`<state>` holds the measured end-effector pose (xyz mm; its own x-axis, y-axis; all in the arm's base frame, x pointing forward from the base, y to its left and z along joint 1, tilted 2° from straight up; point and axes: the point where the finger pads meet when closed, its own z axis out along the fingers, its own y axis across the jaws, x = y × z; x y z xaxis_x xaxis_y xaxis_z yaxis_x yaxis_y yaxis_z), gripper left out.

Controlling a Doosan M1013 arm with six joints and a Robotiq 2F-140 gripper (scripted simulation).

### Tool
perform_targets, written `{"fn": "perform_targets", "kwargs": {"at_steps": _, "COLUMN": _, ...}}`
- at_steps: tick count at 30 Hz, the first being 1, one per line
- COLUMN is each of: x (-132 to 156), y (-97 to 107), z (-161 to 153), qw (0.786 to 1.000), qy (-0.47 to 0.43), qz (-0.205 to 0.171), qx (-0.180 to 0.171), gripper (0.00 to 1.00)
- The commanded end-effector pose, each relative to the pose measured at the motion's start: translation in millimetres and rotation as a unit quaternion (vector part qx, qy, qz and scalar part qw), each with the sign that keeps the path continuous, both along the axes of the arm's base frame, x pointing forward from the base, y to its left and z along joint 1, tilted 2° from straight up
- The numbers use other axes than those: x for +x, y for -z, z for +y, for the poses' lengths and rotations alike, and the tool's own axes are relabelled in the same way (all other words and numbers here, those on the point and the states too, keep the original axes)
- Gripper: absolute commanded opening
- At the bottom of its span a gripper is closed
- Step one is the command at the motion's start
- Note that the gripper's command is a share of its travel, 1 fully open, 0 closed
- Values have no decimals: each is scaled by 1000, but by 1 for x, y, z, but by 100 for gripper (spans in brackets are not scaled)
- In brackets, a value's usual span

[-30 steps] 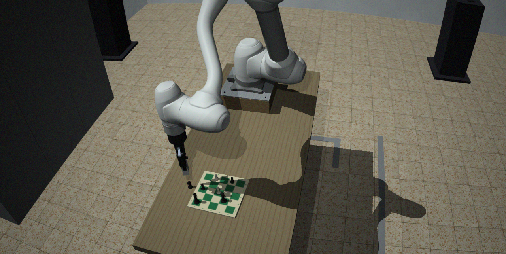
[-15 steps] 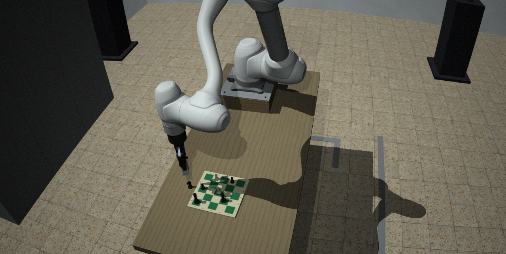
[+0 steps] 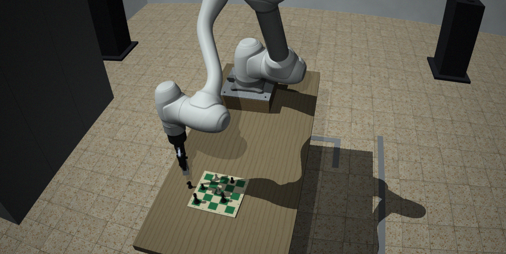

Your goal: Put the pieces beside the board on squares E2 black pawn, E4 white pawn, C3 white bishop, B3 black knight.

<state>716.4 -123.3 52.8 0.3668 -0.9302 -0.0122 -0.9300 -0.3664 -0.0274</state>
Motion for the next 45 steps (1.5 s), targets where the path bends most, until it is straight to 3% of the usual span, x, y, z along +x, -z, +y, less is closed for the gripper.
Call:
{"fn": "perform_targets", "kwargs": {"at_steps": 1, "x": 2, "y": 2, "z": 2, "qw": 1000, "qy": -2, "qz": -1, "qx": -2, "gripper": 22}}
{"fn": "perform_targets", "kwargs": {"at_steps": 45, "x": 3, "y": 50, "z": 4, "qw": 1000, "qy": -2, "qz": -1, "qx": -2, "gripper": 22}}
